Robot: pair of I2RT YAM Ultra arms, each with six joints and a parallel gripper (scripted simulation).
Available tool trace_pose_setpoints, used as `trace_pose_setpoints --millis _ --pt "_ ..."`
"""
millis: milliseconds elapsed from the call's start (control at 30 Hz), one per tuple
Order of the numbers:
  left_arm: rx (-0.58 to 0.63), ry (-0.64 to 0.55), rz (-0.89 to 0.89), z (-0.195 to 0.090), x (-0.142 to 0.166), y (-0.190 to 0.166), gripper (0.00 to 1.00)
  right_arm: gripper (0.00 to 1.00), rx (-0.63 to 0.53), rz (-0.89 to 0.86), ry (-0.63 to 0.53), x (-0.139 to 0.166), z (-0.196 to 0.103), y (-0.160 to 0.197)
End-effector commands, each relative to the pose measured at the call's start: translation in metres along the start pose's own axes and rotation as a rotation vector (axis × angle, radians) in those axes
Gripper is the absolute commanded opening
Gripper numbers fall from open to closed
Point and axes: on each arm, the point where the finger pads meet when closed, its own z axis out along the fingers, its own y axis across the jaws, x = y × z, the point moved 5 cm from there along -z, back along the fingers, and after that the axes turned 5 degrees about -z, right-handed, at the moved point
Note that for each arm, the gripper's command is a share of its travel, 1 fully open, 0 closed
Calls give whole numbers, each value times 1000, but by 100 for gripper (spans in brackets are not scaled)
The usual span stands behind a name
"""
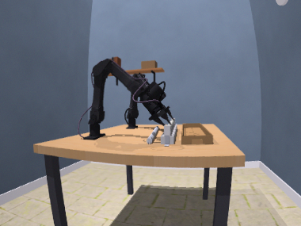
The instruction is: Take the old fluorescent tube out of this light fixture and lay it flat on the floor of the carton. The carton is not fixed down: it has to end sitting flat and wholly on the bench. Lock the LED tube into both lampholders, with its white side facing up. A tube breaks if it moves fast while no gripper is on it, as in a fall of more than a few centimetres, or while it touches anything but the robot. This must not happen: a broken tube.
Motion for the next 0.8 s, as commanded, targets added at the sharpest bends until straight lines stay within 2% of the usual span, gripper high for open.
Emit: trace_pose_setpoints --millis 0,333,467,633,767 --pt "15 0 -18 1 -1 5 11 11 -12 -14 -10 1 -4 10" --pt "29 2 -18 0 -2 7 11 11 28 -15 -7 0 3 5" --pt "15 -3 -22 -4 -2 10 11 11 -5 -13 -12 -1 -5 14" --pt "52 9 -13 2 -1 5 11 11 47 -17 -3 1 4 5" --pt "56 7 -16 1 -1 7 11 11 31 -21 -5 1 -3 12"
